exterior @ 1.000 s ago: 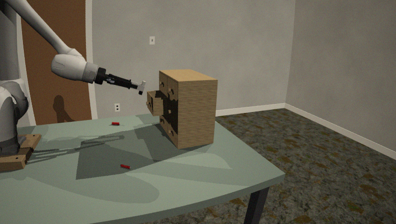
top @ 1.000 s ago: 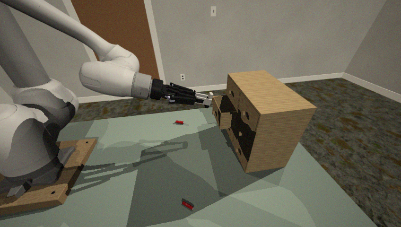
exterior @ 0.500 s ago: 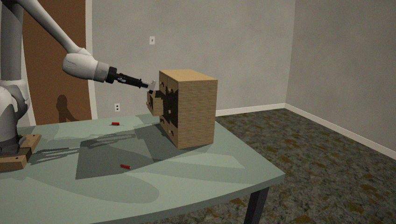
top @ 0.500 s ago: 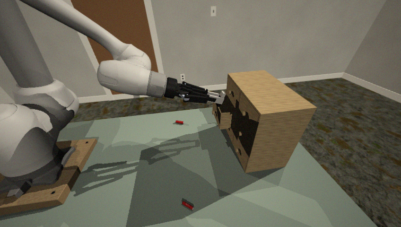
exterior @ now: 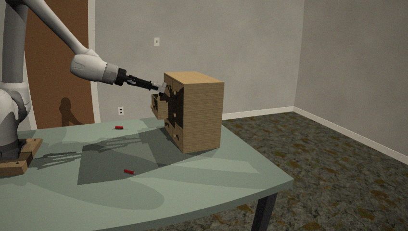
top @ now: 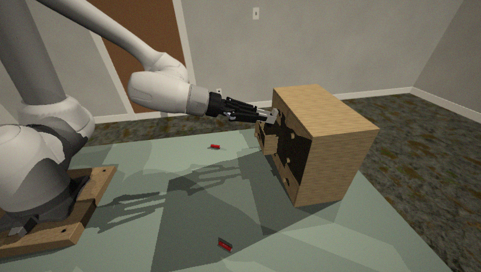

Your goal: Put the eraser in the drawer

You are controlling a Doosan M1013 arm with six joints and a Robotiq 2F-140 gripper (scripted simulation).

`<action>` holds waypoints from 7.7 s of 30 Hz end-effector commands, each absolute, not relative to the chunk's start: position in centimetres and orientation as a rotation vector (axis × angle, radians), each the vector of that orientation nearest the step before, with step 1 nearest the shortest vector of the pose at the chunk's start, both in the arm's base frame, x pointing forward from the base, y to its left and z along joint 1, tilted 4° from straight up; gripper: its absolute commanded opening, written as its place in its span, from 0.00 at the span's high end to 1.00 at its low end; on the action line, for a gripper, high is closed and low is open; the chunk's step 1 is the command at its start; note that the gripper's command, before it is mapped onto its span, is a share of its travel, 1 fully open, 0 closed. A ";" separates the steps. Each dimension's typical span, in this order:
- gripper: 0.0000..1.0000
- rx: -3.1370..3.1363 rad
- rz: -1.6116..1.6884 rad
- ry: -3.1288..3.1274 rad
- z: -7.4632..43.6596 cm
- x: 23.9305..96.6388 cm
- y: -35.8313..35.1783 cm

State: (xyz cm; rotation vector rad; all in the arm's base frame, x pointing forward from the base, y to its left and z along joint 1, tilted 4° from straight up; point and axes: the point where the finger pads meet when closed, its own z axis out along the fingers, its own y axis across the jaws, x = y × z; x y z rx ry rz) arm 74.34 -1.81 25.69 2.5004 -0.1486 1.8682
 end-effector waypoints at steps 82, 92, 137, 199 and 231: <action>0.00 2.500 1.868 -0.149 25.7 64.7 -1.0; 0.00 2.500 1.868 -0.149 25.7 60.4 -0.6; 0.00 3.053 0.794 -0.153 28.4 56.9 -0.4; 0.00 3.161 0.287 -0.143 26.6 49.1 3.4; 0.00 2.906 1.200 -0.153 21.9 54.4 3.1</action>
